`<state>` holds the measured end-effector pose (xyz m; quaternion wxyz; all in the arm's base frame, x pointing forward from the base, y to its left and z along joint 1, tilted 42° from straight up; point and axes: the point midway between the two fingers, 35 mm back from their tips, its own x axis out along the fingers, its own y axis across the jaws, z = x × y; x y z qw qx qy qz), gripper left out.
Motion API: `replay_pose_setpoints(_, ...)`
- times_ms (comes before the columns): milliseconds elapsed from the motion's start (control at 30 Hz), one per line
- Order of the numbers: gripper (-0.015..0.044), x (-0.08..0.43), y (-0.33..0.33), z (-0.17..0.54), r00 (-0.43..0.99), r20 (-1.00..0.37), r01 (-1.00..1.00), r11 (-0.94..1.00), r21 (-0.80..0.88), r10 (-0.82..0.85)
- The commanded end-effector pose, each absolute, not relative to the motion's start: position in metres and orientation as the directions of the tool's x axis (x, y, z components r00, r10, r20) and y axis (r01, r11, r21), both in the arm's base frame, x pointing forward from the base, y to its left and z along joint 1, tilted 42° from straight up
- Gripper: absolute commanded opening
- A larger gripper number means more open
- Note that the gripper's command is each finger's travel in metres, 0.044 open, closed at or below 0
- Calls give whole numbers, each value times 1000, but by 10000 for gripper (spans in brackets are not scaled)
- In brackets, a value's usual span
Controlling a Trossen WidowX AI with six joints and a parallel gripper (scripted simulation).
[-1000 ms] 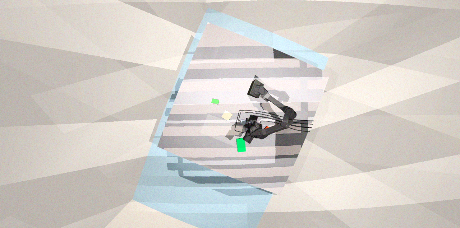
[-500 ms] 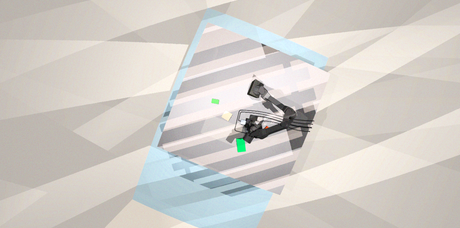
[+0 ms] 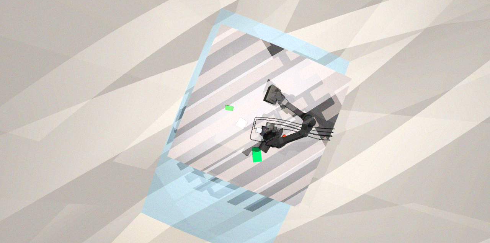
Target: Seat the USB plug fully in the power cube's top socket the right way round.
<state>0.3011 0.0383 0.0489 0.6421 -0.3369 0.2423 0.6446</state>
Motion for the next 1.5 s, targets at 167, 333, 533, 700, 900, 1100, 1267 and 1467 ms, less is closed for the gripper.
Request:
replay_pose_setpoints(167,0,301,37,51,51,-746,-991,-58,-120,664)
replay_pose_setpoints(333,0,301,35,53,51,-746,-991,-58,-120,664)
replay_pose_setpoints(533,0,301,32,56,51,-746,-991,-58,-120,664)
replay_pose_setpoints(700,0,300,30,58,51,-746,-991,-58,-120,664)
replay_pose_setpoints(900,0,300,27,61,51,-746,-991,-58,-120,664)
replay_pose_setpoints(1100,0,300,24,64,51,-746,-991,-58,-120,664)
replay_pose_setpoints(1267,0,300,22,67,51,-746,-991,-58,-120,664)
replay_pose_setpoints(1467,0,300,19,70,51,-746,-991,-58,-120,664)
